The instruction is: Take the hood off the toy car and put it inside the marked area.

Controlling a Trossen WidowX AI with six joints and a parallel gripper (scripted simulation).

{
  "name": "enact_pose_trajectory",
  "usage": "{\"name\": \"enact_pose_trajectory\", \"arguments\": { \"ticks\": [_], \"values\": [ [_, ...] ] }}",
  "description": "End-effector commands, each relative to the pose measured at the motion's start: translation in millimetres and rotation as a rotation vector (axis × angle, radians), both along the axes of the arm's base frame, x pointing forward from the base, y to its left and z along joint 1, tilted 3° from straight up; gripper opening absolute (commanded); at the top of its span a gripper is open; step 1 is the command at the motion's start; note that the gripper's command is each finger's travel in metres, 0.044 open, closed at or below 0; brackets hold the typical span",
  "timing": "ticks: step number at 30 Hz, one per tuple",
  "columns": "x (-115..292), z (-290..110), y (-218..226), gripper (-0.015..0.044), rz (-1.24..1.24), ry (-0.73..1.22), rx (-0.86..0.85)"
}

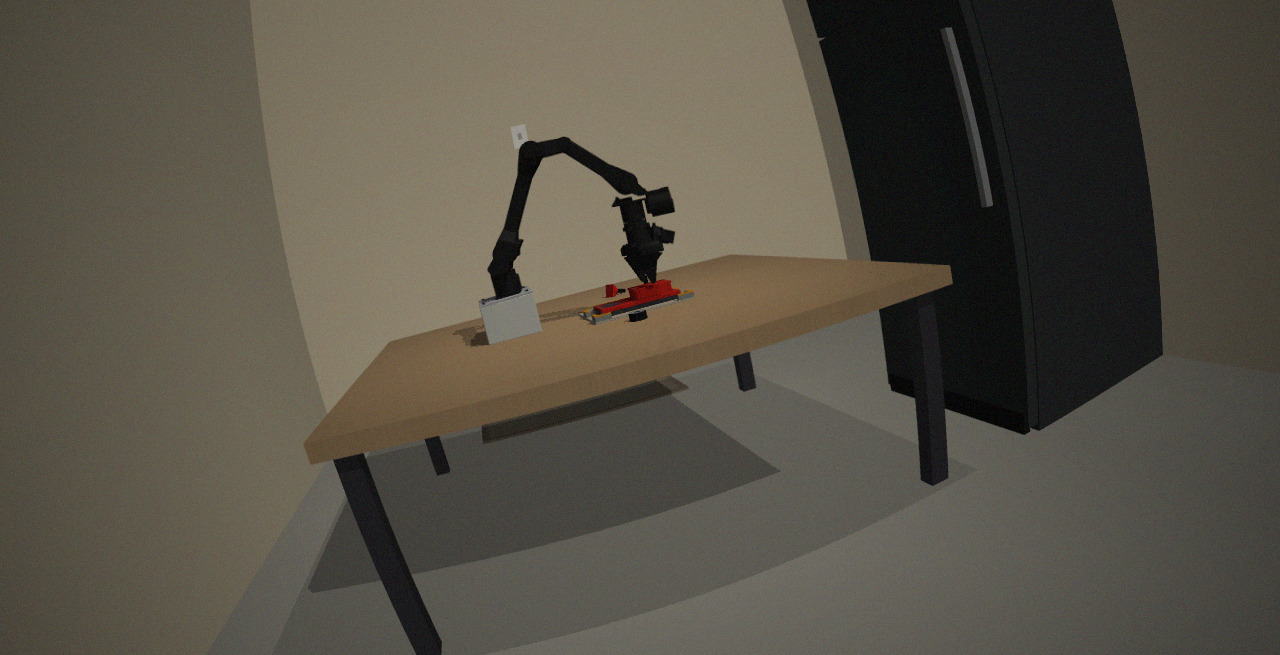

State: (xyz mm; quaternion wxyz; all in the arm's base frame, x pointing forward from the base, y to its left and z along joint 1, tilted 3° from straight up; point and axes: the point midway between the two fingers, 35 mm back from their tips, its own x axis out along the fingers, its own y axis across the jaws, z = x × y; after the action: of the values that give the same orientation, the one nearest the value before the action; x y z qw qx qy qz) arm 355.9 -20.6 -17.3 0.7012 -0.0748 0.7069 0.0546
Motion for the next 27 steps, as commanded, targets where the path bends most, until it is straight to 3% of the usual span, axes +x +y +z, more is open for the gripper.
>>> {"name": "enact_pose_trajectory", "arguments": {
  "ticks": [1,27],
  "values": [
    [-1,-2,1,0.0440,-0.002,0.001,0.006],
    [-1,-14,1,0.0440,-0.002,0.001,0.006]
  ]
}}
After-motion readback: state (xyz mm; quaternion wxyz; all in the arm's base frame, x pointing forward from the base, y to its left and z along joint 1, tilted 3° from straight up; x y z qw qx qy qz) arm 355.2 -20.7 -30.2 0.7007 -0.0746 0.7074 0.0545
